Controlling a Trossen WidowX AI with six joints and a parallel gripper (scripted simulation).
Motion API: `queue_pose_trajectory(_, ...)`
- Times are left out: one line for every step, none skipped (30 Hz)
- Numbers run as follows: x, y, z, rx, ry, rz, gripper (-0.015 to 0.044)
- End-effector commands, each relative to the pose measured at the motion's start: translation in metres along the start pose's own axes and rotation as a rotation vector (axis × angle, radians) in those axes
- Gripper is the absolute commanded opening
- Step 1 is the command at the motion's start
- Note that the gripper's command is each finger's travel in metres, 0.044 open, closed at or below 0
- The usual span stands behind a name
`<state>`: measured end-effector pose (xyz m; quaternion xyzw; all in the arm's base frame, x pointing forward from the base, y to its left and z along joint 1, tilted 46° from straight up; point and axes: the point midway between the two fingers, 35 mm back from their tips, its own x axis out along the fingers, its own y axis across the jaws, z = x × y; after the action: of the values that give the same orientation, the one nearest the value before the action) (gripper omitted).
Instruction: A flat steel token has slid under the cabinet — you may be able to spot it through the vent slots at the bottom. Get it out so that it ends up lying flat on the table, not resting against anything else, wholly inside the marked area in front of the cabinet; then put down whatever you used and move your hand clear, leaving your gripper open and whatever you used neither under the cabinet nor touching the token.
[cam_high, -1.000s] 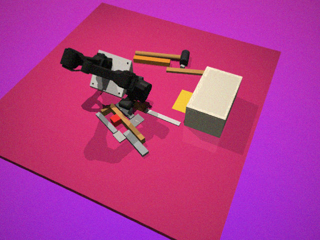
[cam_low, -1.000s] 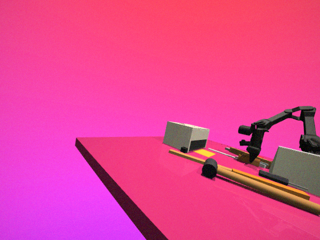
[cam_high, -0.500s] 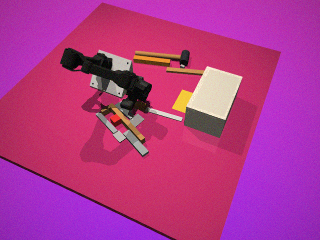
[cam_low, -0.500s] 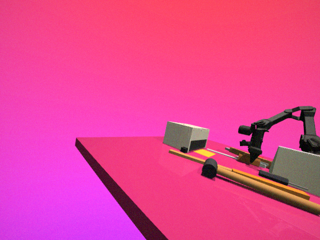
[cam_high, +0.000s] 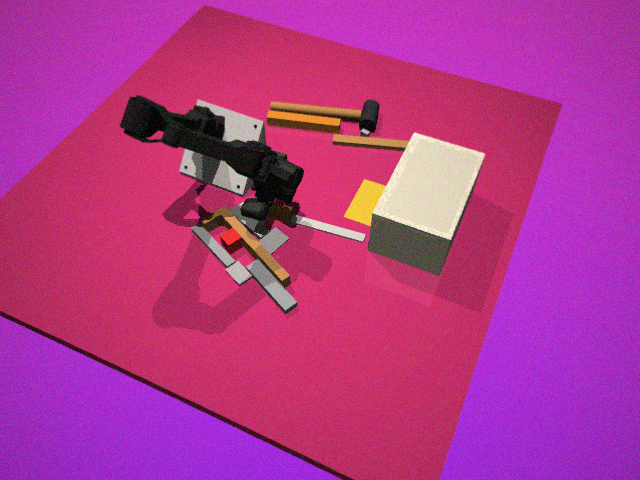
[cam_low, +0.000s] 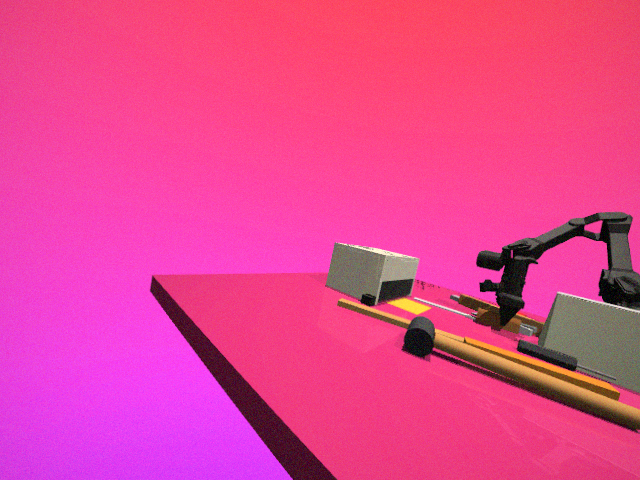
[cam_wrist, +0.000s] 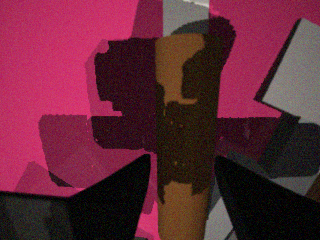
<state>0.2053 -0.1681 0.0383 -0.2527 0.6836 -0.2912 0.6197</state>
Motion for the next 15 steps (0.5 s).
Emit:
queue_pose_trajectory(0.0,0.0,0.0,0.0,-0.002,-0.002,0.027)
queue_pose_trajectory(0.0,0.0,0.0,0.0,-0.003,-0.005,0.027)
queue_pose_trajectory(0.0008,0.0001,0.0,0.0,-0.003,-0.005,0.027)
queue_pose_trajectory(0.0014,0.0004,0.0002,0.0,-0.003,-0.005,0.027)
queue_pose_trajectory(0.0014,0.0005,0.0004,0.001,-0.003,-0.005,0.027)
queue_pose_trajectory(0.0014,0.0005,0.0006,0.002,-0.003,-0.005,0.027)
queue_pose_trajectory(0.0014,0.0005,0.0007,0.003,-0.003,-0.005,0.027)
queue_pose_trajectory(0.0014,0.0006,0.0008,0.004,-0.003,-0.005,0.027)
queue_pose_trajectory(0.0014,0.0006,0.0008,0.004,-0.003,-0.005,0.027)
queue_pose_trajectory(0.0014,0.0007,0.0009,0.004,-0.003,-0.005,0.027)
queue_pose_trajectory(0.0016,0.0006,0.0008,0.004,-0.003,-0.005,0.027)
queue_pose_trajectory(0.0019,0.0006,0.0005,0.003,-0.003,-0.005,0.027)
queue_pose_trajectory(0.0025,0.0006,0.0001,0.002,-0.003,-0.005,0.027)
queue_pose_trajectory(0.0031,0.0005,-0.0004,0.001,-0.003,-0.005,0.027)
queue_pose_trajectory(0.0038,0.0004,-0.001,0.0,-0.003,-0.005,0.027)
